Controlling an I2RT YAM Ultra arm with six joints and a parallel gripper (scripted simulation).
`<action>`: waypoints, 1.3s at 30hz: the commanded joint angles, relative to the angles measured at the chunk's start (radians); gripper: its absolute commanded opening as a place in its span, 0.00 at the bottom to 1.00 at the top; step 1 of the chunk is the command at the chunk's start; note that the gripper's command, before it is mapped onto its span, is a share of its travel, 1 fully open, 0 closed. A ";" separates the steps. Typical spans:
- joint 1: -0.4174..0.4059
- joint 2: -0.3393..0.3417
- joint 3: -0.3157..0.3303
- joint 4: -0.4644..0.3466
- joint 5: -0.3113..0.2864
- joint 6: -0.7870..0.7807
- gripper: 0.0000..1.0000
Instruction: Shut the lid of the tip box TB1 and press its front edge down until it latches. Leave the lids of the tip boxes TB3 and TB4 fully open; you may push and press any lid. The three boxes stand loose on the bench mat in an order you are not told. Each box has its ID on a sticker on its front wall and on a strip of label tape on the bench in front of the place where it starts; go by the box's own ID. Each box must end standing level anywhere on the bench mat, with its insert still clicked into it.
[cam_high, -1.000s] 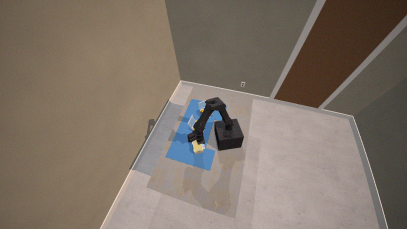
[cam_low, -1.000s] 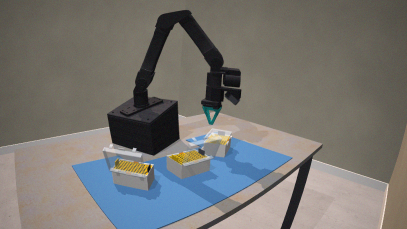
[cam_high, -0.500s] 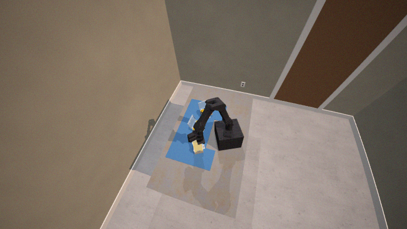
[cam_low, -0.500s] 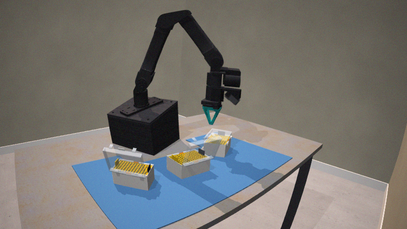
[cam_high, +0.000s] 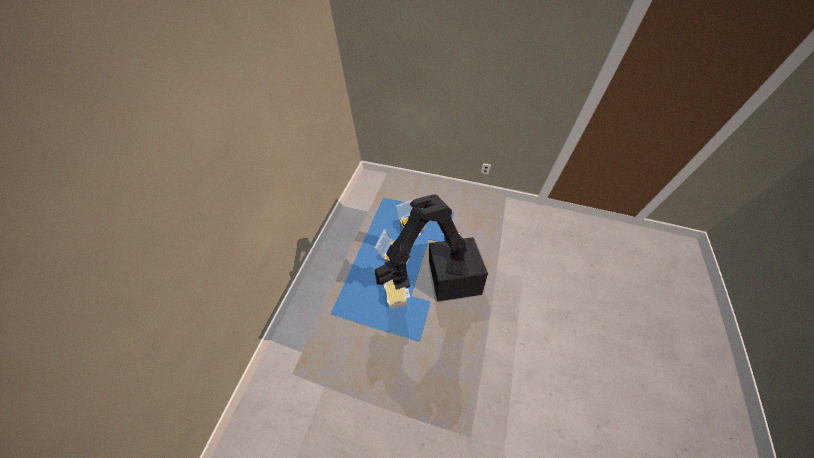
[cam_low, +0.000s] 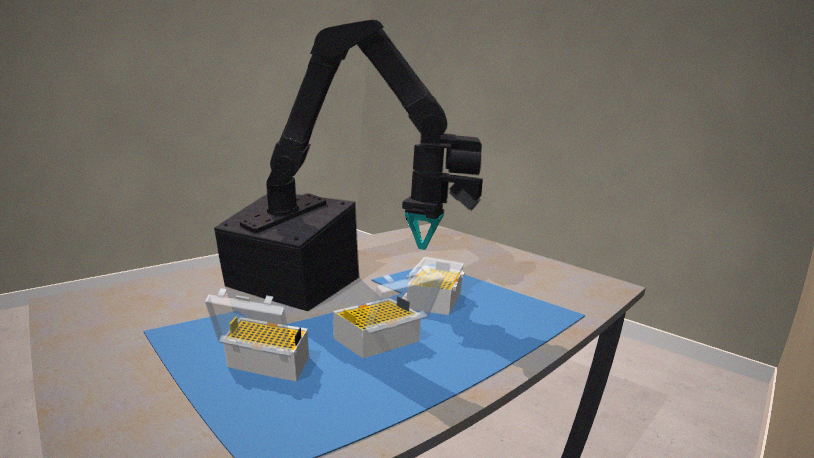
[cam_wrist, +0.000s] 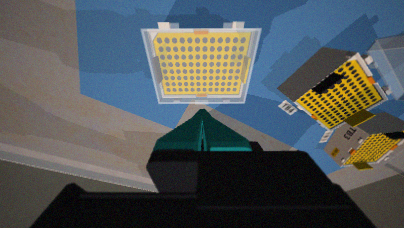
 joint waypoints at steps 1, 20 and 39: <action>0.004 -0.012 0.004 0.002 -0.001 0.001 0.00; -0.003 0.017 -0.013 0.050 0.000 -0.006 0.00; -0.013 0.068 -0.035 0.124 0.000 -0.016 0.00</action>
